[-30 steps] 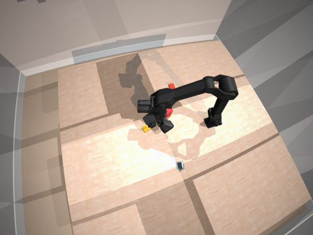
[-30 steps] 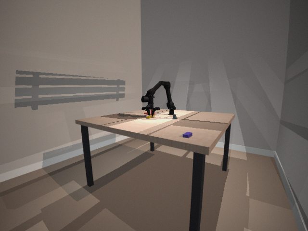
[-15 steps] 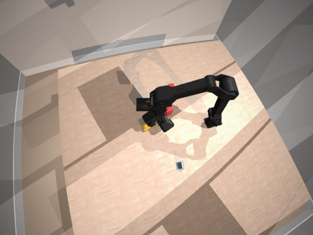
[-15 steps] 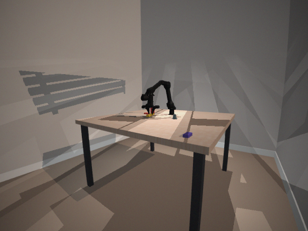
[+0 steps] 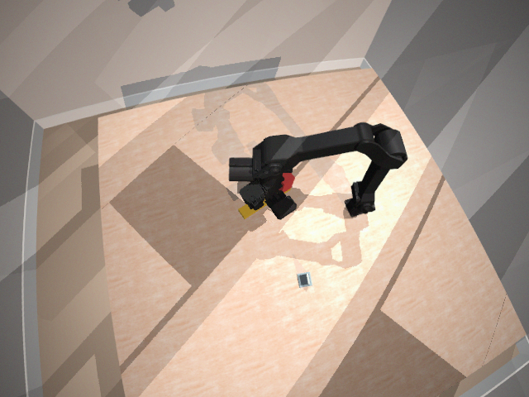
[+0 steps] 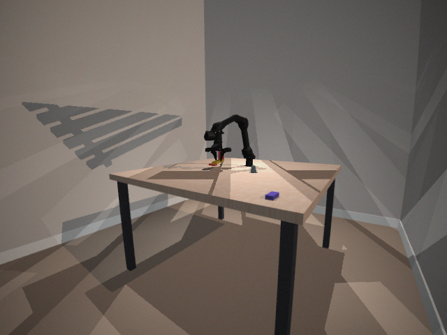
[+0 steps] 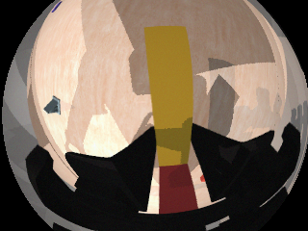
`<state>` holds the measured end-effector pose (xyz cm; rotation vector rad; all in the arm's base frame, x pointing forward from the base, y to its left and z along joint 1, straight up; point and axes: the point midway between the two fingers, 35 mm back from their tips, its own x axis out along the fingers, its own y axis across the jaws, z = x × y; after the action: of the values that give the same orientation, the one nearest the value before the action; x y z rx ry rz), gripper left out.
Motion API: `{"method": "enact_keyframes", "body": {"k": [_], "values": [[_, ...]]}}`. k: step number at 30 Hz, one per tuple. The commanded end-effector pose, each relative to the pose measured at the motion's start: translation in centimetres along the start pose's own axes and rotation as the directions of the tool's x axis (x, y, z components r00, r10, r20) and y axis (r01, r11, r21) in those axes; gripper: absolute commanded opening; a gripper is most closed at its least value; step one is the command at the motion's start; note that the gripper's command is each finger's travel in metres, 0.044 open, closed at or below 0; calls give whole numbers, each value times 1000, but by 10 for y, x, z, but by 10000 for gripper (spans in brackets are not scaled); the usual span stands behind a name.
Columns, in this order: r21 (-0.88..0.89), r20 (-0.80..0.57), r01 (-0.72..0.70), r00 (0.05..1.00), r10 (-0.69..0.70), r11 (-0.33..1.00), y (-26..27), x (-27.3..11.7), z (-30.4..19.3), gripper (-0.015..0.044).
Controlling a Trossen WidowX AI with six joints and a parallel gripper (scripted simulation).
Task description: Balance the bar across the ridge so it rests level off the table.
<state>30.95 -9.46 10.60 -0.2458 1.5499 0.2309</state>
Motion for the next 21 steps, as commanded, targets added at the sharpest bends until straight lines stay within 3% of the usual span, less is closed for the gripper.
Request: {"method": "enact_keyframes", "body": {"k": [1, 21], "values": [[-2, 16, 6, 1000, -6, 1000, 0, -16, 0, 0], [45, 18, 2, 1000, -3, 999, 24, -38, 14, 0]]}}
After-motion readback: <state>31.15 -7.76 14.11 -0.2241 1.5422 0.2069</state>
